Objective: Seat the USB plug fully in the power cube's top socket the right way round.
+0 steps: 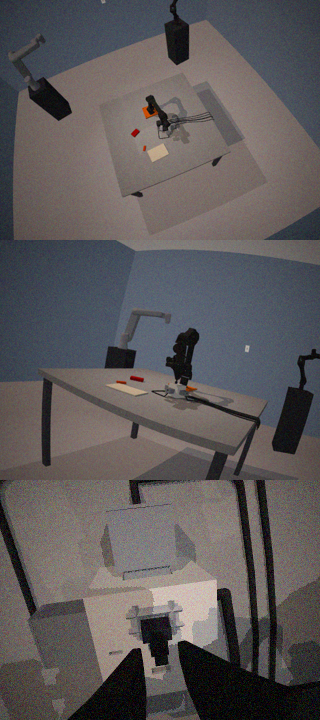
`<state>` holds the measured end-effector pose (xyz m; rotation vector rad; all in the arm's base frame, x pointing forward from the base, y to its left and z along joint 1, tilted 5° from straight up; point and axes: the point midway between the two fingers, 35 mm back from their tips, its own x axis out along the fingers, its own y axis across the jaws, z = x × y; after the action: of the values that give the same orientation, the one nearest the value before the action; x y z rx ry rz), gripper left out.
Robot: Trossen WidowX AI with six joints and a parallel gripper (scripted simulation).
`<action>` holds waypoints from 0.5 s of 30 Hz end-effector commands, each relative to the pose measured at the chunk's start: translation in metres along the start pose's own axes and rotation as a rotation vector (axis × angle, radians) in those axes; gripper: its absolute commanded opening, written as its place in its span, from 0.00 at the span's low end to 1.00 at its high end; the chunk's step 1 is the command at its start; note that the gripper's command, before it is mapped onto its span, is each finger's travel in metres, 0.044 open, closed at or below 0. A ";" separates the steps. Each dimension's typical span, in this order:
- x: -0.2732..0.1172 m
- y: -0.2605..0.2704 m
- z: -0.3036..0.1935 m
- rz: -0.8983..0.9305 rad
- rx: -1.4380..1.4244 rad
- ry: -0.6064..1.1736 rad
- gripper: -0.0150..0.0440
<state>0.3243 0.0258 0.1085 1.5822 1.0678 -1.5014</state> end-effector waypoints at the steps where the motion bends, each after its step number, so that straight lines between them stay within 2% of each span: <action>1: 0.000 0.000 0.000 0.001 0.000 0.000 0.42; 15: -0.004 0.000 0.000 0.000 0.000 0.000 0.42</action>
<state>0.3238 0.0258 0.1090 1.5809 1.0690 -1.5035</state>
